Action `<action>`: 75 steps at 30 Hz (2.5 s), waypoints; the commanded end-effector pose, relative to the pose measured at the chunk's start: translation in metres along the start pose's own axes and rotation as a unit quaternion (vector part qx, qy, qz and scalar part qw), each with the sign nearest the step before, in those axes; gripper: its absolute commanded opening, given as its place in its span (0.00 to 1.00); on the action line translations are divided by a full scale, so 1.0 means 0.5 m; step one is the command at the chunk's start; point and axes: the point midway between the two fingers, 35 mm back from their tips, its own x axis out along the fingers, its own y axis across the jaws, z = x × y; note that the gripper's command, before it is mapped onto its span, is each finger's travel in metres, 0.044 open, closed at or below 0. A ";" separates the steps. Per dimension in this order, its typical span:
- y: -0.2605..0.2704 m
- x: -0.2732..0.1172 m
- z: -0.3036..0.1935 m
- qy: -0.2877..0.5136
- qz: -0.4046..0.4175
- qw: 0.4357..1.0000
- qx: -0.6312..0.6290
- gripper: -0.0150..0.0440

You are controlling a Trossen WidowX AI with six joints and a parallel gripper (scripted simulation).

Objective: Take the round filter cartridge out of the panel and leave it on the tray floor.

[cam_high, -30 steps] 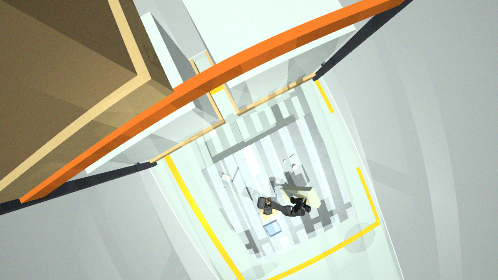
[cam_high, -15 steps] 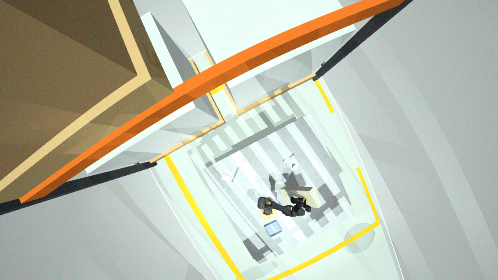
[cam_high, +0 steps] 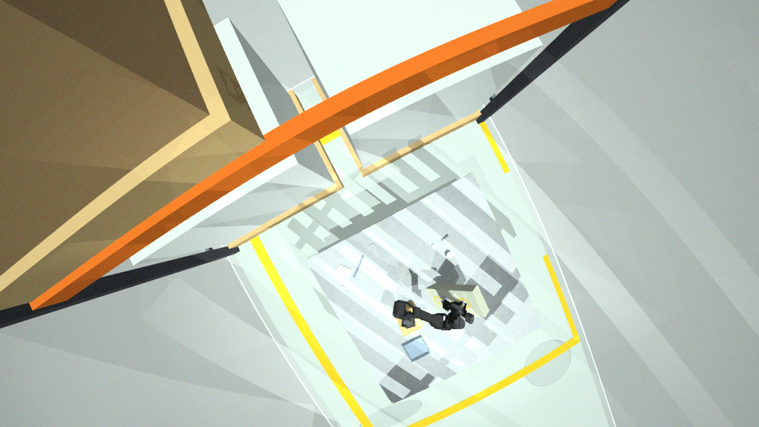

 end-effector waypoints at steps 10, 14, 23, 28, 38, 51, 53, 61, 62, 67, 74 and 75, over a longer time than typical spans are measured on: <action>-0.002 0.008 0.000 0.004 -0.003 0.998 0.064 0.25; -0.002 0.010 0.001 0.004 -0.004 0.991 0.131 0.25; -0.002 0.012 0.001 0.004 -0.004 0.959 0.283 0.25; -0.002 0.013 0.001 0.003 -0.005 0.931 0.366 0.25; -0.002 0.013 0.001 0.003 -0.005 0.853 0.521 0.25; -0.002 0.013 0.001 0.002 -0.006 0.748 0.663 0.25; -0.003 0.012 0.001 0.002 -0.006 0.757 0.653 0.25; -0.010 -0.055 -0.006 0.011 -0.008 0.769 0.639 0.25; -0.010 -0.064 -0.006 0.011 -0.008 0.770 0.637 0.25; -0.007 -0.111 -0.004 0.009 -0.007 0.777 0.629 0.25; -0.002 -0.144 0.001 0.004 -0.006 0.781 0.624 0.25; -0.002 -0.144 0.001 0.004 -0.006 0.781 0.624 0.25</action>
